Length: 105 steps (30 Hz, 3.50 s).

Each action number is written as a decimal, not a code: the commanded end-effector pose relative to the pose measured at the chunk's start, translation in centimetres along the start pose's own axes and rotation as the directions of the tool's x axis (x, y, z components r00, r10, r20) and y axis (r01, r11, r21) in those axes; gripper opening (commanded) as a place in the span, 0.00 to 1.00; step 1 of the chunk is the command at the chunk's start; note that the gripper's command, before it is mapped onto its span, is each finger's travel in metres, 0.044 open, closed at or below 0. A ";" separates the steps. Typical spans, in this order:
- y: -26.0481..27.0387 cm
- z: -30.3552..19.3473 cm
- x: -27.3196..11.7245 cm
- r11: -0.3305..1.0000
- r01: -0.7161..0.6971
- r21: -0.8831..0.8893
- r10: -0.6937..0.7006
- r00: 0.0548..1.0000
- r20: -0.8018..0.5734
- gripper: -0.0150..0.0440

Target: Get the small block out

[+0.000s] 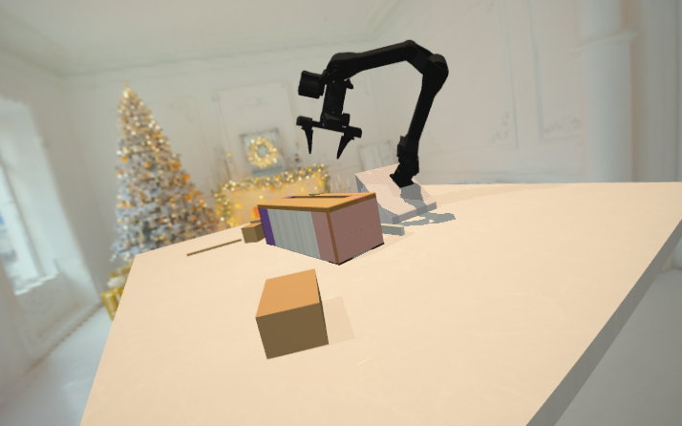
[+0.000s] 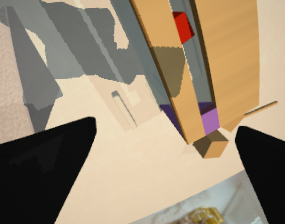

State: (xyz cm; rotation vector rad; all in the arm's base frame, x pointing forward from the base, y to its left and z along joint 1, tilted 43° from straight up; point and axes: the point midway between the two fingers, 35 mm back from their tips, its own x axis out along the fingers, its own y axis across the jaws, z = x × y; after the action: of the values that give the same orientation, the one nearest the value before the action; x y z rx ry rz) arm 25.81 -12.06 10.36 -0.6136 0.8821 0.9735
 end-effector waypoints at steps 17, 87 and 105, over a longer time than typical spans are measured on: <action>0.3 6.5 7.5 0.854 -0.239 -0.463 0.192 0.970 -0.148 0.93; 1.2 3.0 15.0 0.854 -0.241 -0.461 0.191 0.970 -0.152 0.93; -0.5 -0.9 16.3 0.854 -0.240 -0.462 0.190 0.970 -0.154 0.93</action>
State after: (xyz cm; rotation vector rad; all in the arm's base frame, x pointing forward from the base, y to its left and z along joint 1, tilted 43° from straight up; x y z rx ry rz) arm 30.44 -5.27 -3.32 -1.0087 0.8084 1.3923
